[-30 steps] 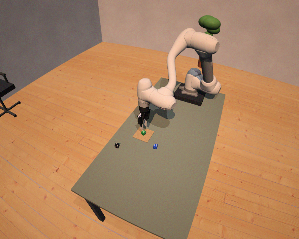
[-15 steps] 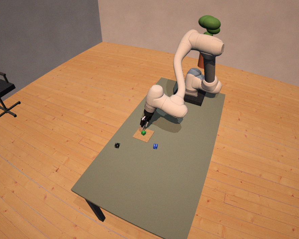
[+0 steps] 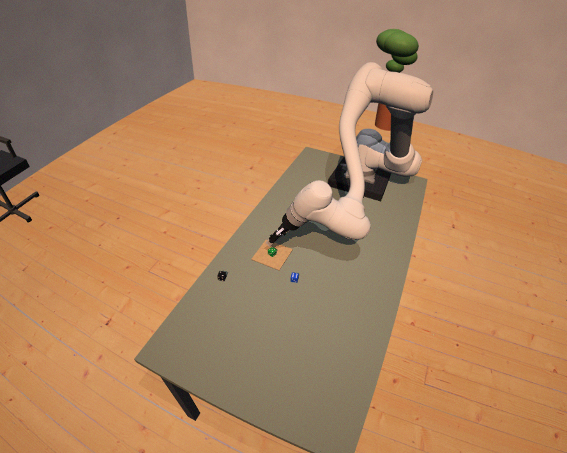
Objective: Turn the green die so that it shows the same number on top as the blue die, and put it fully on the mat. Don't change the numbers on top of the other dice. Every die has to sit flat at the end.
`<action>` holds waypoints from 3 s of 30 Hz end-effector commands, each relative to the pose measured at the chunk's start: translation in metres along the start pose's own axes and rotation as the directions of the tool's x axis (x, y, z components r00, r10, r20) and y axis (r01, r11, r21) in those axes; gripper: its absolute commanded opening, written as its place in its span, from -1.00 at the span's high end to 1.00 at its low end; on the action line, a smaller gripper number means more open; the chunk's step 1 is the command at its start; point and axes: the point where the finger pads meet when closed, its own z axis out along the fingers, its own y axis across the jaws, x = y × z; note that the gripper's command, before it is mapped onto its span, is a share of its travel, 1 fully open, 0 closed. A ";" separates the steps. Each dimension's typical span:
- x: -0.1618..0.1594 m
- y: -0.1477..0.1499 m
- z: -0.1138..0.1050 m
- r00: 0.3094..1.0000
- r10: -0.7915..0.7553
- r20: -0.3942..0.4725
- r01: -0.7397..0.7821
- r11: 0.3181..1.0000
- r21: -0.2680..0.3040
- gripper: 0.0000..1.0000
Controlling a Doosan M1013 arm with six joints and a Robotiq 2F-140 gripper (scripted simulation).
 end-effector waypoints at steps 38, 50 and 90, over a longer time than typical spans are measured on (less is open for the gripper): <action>-0.009 0.000 0.004 0.966 0.000 -0.258 0.000 1.000 0.000 0.30; -0.015 0.000 0.014 0.966 0.000 -0.258 0.000 1.000 0.000 0.30; -0.042 0.000 0.060 0.966 0.000 -0.258 0.000 1.000 0.000 0.30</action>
